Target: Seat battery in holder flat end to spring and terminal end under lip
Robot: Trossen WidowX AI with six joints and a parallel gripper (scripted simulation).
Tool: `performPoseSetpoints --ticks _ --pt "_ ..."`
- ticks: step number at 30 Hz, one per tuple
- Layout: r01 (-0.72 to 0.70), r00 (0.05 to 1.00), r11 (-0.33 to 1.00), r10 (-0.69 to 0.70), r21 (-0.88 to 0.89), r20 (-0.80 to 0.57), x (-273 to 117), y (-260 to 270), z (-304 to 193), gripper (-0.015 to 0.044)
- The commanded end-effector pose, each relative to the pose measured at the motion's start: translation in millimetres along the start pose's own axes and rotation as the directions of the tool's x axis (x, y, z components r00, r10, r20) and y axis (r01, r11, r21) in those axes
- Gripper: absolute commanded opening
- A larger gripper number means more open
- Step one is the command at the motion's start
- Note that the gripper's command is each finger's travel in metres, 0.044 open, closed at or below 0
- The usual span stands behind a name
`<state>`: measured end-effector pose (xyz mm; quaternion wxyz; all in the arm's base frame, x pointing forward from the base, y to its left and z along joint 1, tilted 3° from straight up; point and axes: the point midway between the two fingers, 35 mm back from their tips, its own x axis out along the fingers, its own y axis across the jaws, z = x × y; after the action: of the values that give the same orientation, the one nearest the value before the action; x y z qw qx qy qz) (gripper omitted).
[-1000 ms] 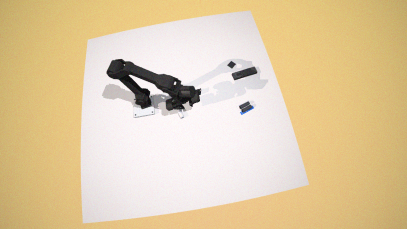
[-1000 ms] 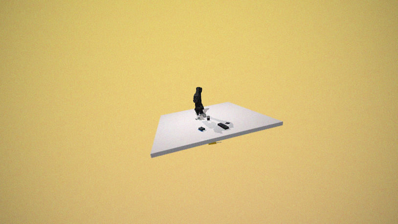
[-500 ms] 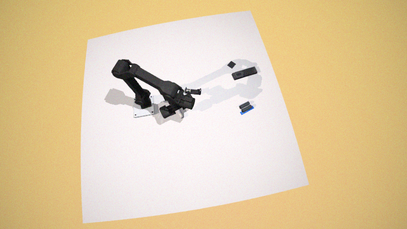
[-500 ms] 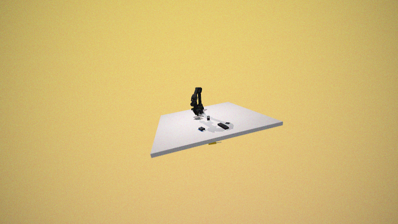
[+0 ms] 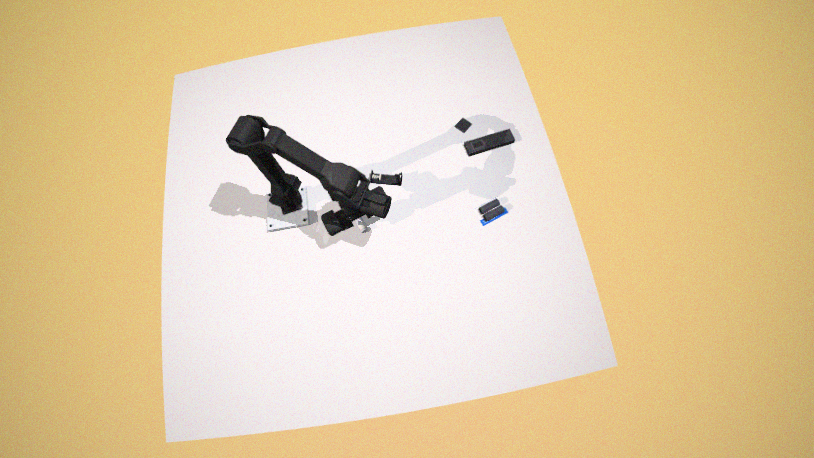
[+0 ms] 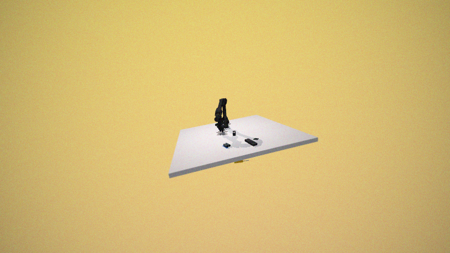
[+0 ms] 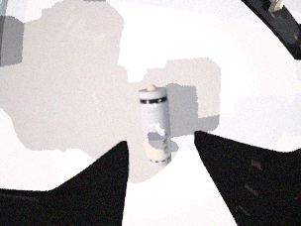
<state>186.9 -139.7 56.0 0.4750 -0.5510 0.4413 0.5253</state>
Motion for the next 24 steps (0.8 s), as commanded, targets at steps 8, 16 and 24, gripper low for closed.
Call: performPoseSetpoints --ticks 8,16,24 --pt "0.0 1.0 1.0 0.0 -0.004 0.008 18.4 0.8 2.1 0.0232" --pt "0.0 1.0 1.0 0.0 -0.004 0.008 27.0 1.4 2.9 0.0206" --pt "0.0 1.0 1.0 0.0 -0.004 0.008 27.0 1.4 2.9 0.0074"
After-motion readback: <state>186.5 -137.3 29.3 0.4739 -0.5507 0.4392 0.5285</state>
